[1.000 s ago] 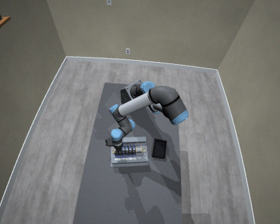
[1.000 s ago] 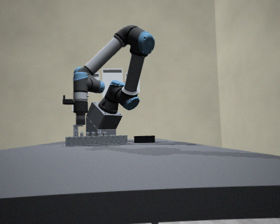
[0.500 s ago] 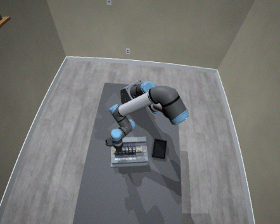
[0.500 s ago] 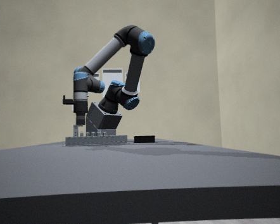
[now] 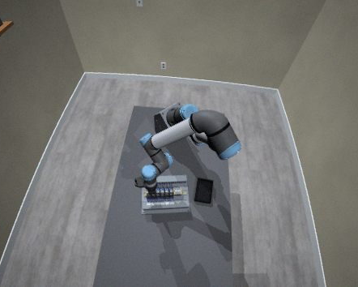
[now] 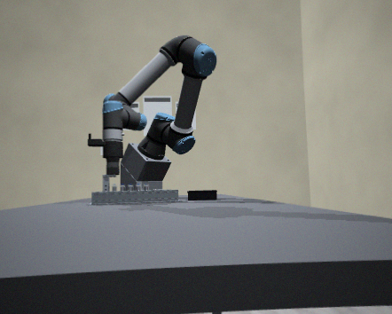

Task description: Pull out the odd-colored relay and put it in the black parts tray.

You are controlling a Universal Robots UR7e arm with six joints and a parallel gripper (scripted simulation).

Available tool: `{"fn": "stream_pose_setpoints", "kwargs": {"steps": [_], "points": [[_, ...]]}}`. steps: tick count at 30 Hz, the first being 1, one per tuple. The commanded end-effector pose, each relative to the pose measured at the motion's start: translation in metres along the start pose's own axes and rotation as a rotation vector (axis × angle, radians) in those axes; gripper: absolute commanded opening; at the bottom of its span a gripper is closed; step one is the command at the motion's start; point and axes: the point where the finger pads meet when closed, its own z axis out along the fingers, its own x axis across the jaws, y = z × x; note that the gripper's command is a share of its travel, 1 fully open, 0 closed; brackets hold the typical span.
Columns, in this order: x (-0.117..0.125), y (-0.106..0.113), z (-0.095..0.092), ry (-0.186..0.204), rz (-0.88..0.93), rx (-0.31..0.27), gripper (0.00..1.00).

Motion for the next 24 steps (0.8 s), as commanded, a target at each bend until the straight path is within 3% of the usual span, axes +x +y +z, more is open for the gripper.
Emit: {"fn": "stream_pose_setpoints", "kwargs": {"steps": [1,24], "points": [[-0.0003,-0.0003,-0.0004,-0.001,0.0,0.001,0.0],[-0.0007,-0.0003,-0.0004,0.011,0.0,0.001,0.0]]}}
